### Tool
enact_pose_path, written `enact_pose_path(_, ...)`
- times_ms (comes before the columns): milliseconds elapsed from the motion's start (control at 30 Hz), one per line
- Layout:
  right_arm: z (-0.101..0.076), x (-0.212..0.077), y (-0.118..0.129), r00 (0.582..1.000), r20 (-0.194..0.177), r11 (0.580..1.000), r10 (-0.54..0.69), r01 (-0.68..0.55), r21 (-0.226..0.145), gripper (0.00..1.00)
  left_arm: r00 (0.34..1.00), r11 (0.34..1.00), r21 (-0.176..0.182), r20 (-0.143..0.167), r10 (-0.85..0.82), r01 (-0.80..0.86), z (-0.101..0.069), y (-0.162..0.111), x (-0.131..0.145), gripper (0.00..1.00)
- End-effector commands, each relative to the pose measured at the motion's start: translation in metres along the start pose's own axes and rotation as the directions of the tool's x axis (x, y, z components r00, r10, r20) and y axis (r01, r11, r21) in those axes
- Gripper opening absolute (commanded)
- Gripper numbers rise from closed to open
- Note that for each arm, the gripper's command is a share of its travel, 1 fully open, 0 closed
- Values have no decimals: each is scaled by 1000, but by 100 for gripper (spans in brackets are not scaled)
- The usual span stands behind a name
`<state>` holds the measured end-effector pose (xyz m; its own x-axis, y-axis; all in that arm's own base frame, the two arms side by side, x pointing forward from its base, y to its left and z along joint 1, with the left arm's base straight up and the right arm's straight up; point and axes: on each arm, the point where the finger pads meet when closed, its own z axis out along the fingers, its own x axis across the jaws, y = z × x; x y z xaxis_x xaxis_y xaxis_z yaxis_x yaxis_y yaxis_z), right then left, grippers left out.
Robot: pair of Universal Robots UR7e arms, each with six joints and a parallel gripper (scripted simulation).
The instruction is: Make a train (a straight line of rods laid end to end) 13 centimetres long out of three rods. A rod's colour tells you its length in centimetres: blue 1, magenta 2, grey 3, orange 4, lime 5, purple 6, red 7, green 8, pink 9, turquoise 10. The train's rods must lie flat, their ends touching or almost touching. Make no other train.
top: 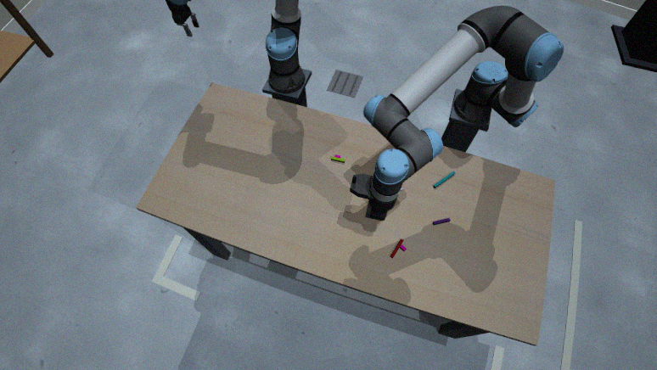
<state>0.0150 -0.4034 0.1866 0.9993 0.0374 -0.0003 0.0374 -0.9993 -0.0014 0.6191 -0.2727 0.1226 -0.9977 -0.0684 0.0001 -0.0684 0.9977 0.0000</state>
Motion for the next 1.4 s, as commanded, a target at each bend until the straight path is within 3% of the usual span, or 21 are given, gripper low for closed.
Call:
enact_pose_path(0, 0, 0, 0, 1000, 0, 1000, 0, 0, -1, 100, 1000, 1000, 1, 2, 7, -7, -3, -6, -13, 24)
enact_pose_path(900, 0, 0, 0, 1000, 0, 1000, 0, 0, -1, 100, 994, 994, 1, 2, 106, -106, -6, -52, -152, 24)
enact_pose_path(1367, 0, 0, 0, 1000, 0, 1000, 0, 0, -1, 100, 991, 991, 1, 3, 131, -131, 0, -55, -179, 24)
